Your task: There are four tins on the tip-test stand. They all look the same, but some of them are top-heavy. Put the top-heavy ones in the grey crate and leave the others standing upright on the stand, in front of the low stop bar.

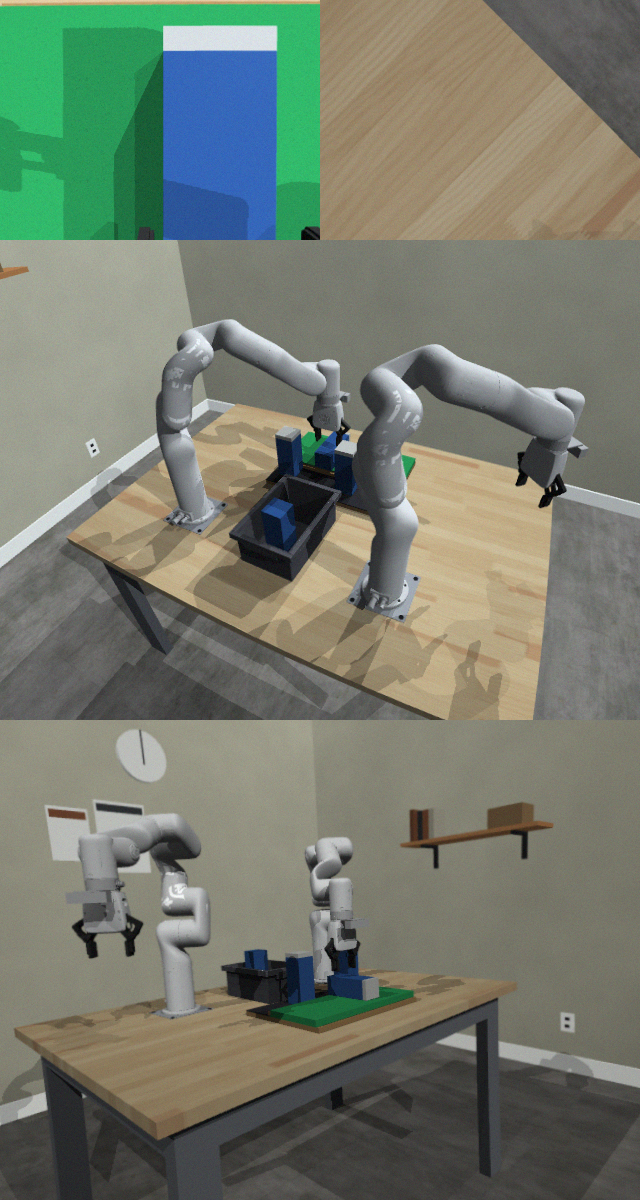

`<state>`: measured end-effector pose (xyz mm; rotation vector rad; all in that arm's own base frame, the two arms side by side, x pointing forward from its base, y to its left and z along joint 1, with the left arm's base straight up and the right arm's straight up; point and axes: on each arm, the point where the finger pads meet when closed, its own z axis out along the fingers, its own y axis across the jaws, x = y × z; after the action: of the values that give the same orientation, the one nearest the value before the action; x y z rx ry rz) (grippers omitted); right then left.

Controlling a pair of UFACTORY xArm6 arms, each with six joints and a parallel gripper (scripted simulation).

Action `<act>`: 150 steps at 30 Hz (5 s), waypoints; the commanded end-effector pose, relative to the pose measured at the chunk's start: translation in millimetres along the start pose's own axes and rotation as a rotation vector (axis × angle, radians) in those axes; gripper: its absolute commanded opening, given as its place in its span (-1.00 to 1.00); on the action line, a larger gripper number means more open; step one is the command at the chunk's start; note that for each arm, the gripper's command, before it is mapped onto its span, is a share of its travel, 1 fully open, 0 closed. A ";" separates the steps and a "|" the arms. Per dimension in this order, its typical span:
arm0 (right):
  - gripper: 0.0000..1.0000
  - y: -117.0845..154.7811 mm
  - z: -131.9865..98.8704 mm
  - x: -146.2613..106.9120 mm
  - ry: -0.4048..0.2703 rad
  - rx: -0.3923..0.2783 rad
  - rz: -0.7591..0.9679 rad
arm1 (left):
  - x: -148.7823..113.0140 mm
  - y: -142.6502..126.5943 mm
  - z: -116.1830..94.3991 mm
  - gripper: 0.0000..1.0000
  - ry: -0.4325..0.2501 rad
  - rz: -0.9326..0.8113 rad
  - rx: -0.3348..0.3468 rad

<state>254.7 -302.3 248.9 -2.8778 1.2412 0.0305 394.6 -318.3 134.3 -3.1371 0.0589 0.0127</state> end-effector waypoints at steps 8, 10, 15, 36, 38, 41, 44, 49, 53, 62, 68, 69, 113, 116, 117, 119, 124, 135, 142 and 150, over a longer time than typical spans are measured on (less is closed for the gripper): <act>1.00 0.1 -1.5 0.9 0.004 0.000 0.000 | -18.7 0.5 -2.9 0.68 0.008 0.001 -0.005; 1.00 0.1 -1.5 0.9 0.004 0.000 0.000 | -18.7 0.5 -2.9 0.68 0.008 0.001 -0.005; 1.00 0.1 -1.5 0.9 0.004 0.000 0.000 | -18.7 0.5 -2.9 0.68 0.008 0.001 -0.005; 1.00 0.1 -1.5 0.9 0.004 0.000 0.000 | -18.9 -0.2 1.4 0.68 0.008 0.000 -0.005; 1.00 0.1 -1.5 0.9 0.004 0.000 0.000 | -18.9 -0.2 5.4 0.68 0.008 0.000 -0.005; 1.00 0.1 -1.5 0.9 0.004 0.000 0.000 | -18.9 -0.2 11.3 0.68 0.008 0.000 -0.005; 1.00 0.1 -1.5 0.9 0.004 0.000 0.000 | -18.8 -0.2 17.3 0.68 0.008 0.000 -0.005; 1.00 0.1 -1.5 0.9 0.004 0.000 0.000 | -18.7 -0.1 25.2 0.68 0.008 0.000 -0.005; 1.00 0.1 -1.5 0.9 0.004 0.000 0.000 | -19.2 -0.1 31.1 0.68 0.008 0.000 -0.005; 1.00 0.1 -1.5 0.9 0.004 0.000 0.000 | -19.0 0.0 49.0 0.68 0.008 0.000 -0.005; 1.00 0.1 -1.5 0.9 0.004 0.000 0.000 | -18.4 0.0 57.7 0.68 0.007 0.000 -0.005; 1.00 0.1 -1.5 0.9 0.004 0.000 0.000 | -18.4 0.0 59.7 0.68 0.007 0.000 -0.005; 1.00 0.1 -1.5 0.9 0.004 0.000 0.000 | -18.6 0.2 67.4 -1.00 0.008 -0.001 -0.005; 1.00 0.1 -1.5 0.9 0.004 0.000 0.000 | -18.6 0.2 67.4 -1.00 0.008 -0.001 -0.005; 1.00 0.1 -1.5 0.9 0.004 0.000 0.000 | -18.6 0.2 67.4 -1.00 0.008 -0.001 -0.005; 1.00 0.1 -1.5 0.9 0.004 0.000 0.000 | -18.6 0.3 67.3 -1.00 0.008 -0.001 -0.005; 1.00 0.1 -1.5 0.9 0.004 0.000 0.000 | -18.6 0.3 67.3 -1.00 0.008 -0.001 -0.005; 1.00 0.1 -1.5 0.9 0.004 0.000 0.000 | -18.6 0.3 67.3 -1.00 0.008 -0.001 -0.005; 1.00 0.1 -1.5 0.9 0.004 0.000 0.000 | -19.0 0.3 47.3 -1.00 0.008 -0.001 -0.005; 1.00 0.1 -1.5 0.9 0.004 0.000 0.000 | -19.0 0.3 47.3 -1.00 0.008 -0.001 -0.005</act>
<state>254.7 -302.3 248.9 -2.8778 1.2412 0.0305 373.6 -316.4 84.2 -3.1382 0.0575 0.0086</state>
